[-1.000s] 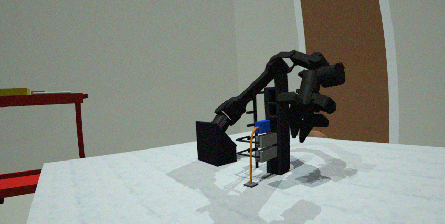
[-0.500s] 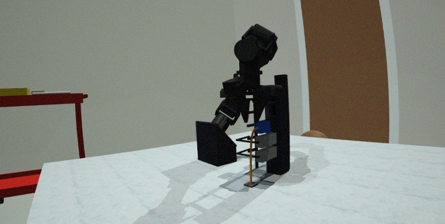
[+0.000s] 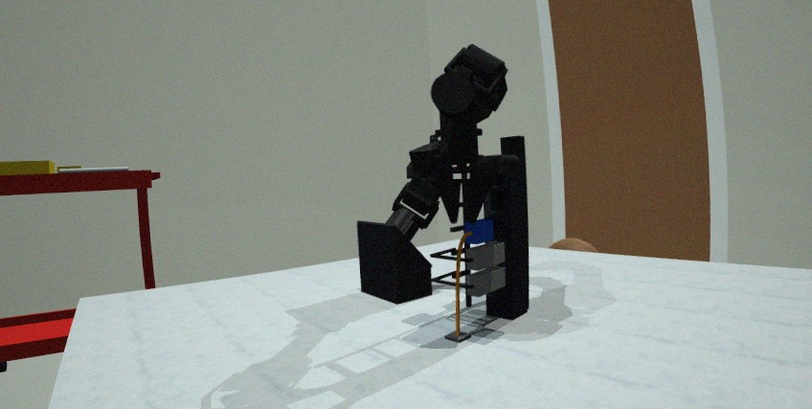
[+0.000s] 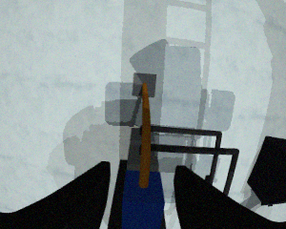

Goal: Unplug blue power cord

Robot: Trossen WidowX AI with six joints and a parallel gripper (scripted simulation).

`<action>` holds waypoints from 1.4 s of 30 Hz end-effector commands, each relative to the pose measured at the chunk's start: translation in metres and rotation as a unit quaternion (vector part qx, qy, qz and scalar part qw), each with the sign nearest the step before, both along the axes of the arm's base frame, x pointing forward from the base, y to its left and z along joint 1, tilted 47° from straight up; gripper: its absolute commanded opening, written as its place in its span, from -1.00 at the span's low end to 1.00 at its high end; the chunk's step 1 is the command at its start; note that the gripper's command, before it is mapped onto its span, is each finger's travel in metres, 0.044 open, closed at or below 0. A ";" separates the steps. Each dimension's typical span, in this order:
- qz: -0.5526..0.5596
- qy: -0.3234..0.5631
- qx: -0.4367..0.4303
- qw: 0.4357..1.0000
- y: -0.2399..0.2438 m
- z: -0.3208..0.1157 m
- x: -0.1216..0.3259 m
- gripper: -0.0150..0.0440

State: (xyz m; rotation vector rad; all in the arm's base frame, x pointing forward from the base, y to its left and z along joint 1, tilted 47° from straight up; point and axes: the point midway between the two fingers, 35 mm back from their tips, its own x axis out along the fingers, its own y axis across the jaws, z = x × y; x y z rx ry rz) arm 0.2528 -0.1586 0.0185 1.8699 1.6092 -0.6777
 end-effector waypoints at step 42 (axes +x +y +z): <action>0.000 0.001 0.002 1.000 0.032 0.017 0.001 -0.40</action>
